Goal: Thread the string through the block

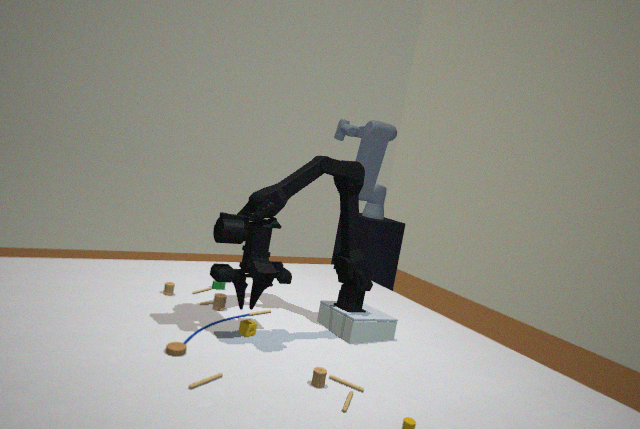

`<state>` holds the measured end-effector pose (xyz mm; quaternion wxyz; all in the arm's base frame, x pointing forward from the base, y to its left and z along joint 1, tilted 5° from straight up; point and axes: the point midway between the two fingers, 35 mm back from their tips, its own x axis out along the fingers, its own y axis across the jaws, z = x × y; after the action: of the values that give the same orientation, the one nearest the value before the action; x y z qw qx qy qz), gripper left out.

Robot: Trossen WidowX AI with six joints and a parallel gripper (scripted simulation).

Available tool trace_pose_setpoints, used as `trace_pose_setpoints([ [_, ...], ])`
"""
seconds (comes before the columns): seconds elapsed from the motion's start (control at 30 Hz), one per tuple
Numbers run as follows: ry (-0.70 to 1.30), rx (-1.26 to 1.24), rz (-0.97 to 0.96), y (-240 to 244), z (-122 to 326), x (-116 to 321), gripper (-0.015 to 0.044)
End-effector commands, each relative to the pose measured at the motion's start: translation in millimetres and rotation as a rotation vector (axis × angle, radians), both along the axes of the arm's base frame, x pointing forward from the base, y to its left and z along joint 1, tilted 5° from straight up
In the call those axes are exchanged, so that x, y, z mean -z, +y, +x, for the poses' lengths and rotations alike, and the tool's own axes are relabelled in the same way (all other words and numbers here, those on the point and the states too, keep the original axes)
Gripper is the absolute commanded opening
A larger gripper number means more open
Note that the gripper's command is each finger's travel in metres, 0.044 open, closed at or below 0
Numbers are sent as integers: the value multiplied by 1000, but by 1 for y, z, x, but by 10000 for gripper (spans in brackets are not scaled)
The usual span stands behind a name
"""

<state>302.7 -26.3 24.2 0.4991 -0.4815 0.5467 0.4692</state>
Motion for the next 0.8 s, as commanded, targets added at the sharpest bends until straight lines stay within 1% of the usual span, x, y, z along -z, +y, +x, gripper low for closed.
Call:
trace_pose_setpoints([
  [0.0, 0, 0, 0, 0, 0, 0, 0],
  [0.67, 0, 0, 0, 0, 0, 0, 0],
  [0.77, 0, 0, 0, 0, 0, 0, 79],
])
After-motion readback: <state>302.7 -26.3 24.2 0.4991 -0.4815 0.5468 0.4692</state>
